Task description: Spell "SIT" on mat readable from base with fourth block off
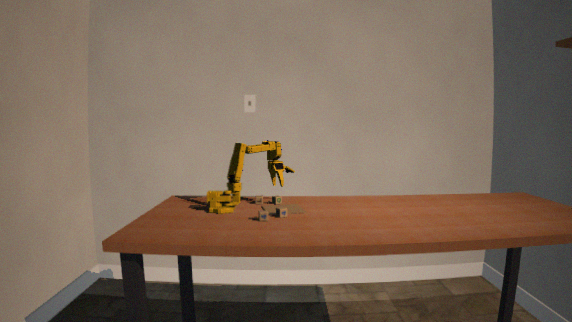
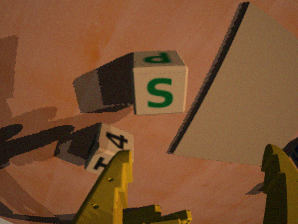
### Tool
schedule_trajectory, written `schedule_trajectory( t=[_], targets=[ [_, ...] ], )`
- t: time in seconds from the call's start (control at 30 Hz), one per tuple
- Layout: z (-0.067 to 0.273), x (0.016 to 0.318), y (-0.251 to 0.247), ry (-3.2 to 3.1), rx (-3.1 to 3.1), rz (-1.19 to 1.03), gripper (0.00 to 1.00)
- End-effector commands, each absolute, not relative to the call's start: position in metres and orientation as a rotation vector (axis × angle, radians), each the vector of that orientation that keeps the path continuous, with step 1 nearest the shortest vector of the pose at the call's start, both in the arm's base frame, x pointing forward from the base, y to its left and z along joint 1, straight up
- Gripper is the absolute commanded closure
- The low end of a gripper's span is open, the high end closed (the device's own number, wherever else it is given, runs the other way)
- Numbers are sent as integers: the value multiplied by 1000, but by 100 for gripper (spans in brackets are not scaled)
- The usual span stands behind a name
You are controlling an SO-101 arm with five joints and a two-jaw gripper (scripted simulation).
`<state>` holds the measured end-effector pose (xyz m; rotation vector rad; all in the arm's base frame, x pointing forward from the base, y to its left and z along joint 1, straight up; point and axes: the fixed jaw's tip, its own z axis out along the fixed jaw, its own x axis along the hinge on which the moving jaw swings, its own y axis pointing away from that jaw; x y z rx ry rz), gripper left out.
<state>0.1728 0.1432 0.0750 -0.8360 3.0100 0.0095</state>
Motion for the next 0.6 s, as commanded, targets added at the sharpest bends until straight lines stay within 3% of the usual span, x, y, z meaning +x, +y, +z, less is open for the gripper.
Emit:
schedule_trajectory(
  t=[0.0,0.3,0.57],
  targets=[
    [89,176,147,2944,-817,54,64],
    [98,177,148,2905,-806,78,64],
    [140,177,148,2716,-754,186,65]
  ],
)
